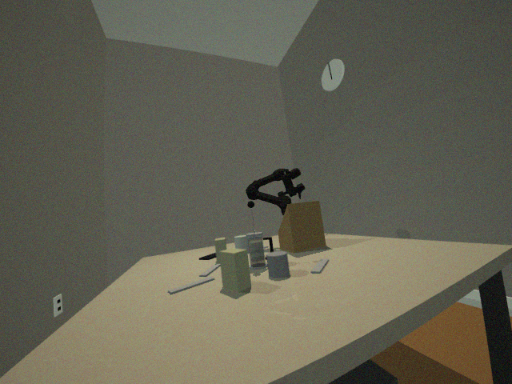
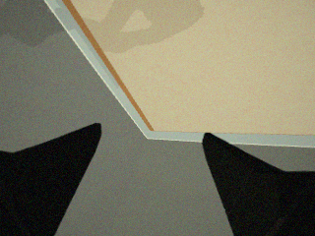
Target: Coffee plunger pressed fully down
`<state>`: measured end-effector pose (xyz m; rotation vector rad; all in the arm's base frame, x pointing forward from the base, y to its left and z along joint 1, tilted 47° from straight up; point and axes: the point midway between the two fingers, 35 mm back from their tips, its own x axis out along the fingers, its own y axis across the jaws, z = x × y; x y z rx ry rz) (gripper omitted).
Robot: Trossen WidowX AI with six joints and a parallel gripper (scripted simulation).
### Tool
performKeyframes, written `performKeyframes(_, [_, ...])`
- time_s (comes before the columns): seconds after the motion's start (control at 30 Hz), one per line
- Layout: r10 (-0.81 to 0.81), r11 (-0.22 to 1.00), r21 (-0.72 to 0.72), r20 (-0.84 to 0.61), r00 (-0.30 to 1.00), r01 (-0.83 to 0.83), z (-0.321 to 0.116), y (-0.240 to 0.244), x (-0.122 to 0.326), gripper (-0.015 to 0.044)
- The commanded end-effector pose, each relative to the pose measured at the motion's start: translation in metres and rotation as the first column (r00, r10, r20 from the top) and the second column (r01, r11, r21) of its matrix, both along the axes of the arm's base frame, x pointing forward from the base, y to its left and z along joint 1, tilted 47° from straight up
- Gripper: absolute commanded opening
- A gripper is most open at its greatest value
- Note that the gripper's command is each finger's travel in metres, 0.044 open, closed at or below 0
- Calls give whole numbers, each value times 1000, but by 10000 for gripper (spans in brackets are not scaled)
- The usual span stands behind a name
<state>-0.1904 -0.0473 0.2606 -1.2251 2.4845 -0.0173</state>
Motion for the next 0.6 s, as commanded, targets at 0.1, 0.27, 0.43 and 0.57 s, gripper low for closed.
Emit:
performKeyframes(0.1, [-37, 997, 73, -10, 999, 38, -11, 15, -6, 440])
performKeyframes(0.27, [-142, 949, 281, -20, 990, 142, -44, 63, -15, 440])
performKeyframes(0.43, [-215, 816, 542, -36, 976, 200, -84, 129, -9, 440])
performKeyframes(0.57, [-297, 722, 659, 18, 955, 212, -108, 170, 9, 440])
